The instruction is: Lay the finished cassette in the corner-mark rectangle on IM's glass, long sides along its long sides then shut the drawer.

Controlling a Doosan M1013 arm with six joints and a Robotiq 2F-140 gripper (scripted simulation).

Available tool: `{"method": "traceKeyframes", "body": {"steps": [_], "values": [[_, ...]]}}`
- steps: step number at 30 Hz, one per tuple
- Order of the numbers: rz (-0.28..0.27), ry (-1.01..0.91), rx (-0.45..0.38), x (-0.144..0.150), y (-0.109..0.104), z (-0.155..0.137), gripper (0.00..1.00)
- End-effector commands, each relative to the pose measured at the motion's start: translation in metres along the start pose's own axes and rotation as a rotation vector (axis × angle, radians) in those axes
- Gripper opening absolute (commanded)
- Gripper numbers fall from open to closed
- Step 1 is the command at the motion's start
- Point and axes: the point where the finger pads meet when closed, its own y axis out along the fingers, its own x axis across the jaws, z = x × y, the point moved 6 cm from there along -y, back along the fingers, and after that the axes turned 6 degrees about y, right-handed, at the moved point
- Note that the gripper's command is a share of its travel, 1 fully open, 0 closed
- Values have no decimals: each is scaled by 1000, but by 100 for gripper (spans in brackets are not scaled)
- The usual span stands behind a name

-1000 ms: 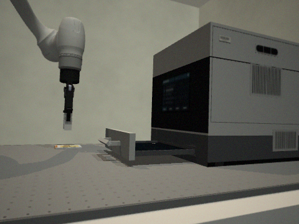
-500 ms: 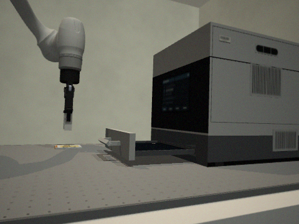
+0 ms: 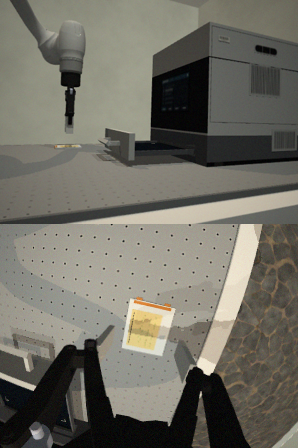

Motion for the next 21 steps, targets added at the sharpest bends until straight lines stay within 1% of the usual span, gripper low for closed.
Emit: {"method": "traceKeyframes", "body": {"steps": [1, 21], "values": [[-2, -6, 2, 1, 9, 2, 68], [-2, -6, 2, 1, 33, 2, 68]]}}
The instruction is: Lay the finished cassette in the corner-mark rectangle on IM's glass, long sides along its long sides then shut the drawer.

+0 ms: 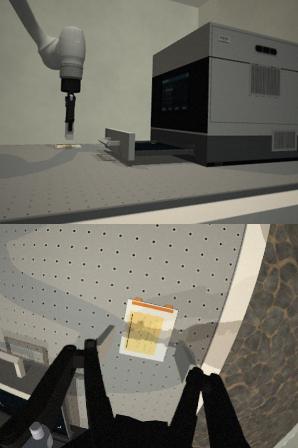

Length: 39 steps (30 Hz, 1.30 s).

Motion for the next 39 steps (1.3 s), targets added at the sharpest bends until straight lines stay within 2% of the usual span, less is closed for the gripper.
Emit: {"method": "traceKeyframes", "body": {"steps": [1, 20, 39], "values": [[-1, -6, 4, 0, 10, 4, 68], [-1, -6, 4, 0, 32, 4, 68], [-1, -6, 4, 0, 32, 4, 68]]}}
